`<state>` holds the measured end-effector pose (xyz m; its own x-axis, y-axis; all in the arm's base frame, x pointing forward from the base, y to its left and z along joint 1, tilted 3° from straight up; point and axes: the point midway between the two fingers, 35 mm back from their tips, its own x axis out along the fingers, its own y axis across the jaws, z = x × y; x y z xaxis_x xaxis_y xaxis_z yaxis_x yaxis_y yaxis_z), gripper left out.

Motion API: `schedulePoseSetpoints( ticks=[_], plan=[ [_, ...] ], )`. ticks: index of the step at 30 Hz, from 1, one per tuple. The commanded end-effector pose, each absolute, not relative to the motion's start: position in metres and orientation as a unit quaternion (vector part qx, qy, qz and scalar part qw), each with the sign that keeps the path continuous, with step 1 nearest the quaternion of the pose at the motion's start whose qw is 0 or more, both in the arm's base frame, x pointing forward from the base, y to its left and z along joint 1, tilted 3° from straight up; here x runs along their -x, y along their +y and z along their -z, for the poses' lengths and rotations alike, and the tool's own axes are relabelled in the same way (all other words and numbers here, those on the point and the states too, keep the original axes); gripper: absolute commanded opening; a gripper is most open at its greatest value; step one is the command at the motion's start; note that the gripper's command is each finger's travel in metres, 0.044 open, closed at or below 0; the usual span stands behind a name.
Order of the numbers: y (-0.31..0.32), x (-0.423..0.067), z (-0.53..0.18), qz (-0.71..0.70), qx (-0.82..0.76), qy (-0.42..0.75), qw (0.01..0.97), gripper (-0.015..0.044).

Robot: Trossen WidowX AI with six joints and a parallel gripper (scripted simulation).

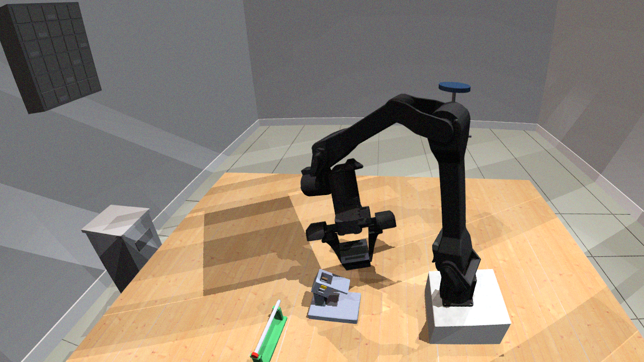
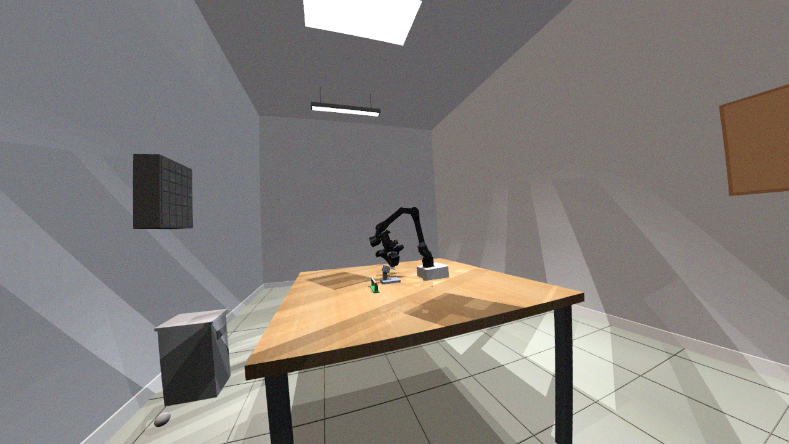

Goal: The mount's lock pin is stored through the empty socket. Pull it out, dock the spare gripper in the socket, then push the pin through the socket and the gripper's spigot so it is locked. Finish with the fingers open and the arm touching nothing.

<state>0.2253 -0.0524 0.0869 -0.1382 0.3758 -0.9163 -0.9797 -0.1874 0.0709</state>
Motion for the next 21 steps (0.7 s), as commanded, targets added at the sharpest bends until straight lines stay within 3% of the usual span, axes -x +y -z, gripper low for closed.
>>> schedulePoseSetpoints(
  ticks=[1,21],
  plan=[
    [-0.043,-0.221,-0.091,-0.671,0.391,0.334,0.534,0.0],
    [-0.013,-0.221,-0.126,-0.675,0.35,0.129,0.637,0.0]
  ],
)
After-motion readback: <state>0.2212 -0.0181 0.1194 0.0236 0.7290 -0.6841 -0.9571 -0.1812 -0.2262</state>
